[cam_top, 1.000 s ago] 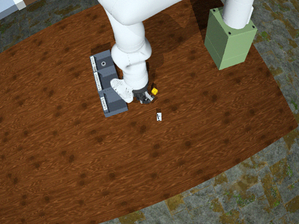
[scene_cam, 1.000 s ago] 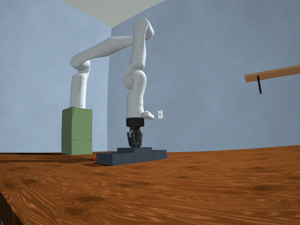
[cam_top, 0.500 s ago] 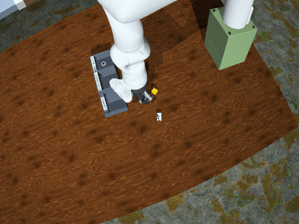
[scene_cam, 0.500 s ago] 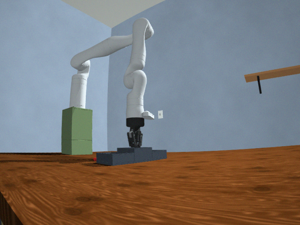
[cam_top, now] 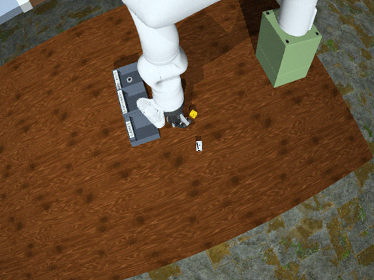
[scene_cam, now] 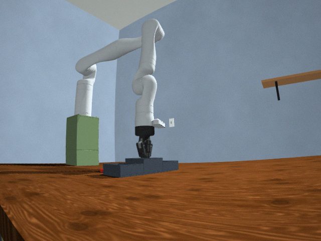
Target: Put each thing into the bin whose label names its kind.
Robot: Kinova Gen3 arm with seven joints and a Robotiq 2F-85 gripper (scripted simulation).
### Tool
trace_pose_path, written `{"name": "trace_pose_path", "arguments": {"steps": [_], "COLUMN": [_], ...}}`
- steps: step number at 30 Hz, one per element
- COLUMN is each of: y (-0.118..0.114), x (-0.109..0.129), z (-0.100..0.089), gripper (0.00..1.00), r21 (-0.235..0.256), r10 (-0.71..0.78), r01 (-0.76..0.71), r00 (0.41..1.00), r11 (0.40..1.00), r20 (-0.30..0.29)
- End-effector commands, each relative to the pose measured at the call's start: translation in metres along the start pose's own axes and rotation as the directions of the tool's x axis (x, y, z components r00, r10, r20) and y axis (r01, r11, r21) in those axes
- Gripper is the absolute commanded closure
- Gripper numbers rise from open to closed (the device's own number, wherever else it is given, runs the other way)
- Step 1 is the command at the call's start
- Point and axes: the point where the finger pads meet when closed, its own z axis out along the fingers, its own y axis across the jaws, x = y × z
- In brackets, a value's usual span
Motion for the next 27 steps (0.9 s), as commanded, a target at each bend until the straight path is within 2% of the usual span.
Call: {"name": "trace_pose_path", "arguments": {"steps": [1,20,27], "y": [0.0,0.0,0.0], "x": [0.001,0.001,0.001], "z": [0.0,0.0,-0.024], "gripper": [0.89,0.89,0.89], "r21": [0.0,0.0,0.0], "r10": [0.0,0.0,0.0], "r01": [0.0,0.0,0.0], "r00": [1.0,1.0,1.0], "r11": [1.0,1.0,1.0], "r20": [-0.002,-0.001,-0.002]}}
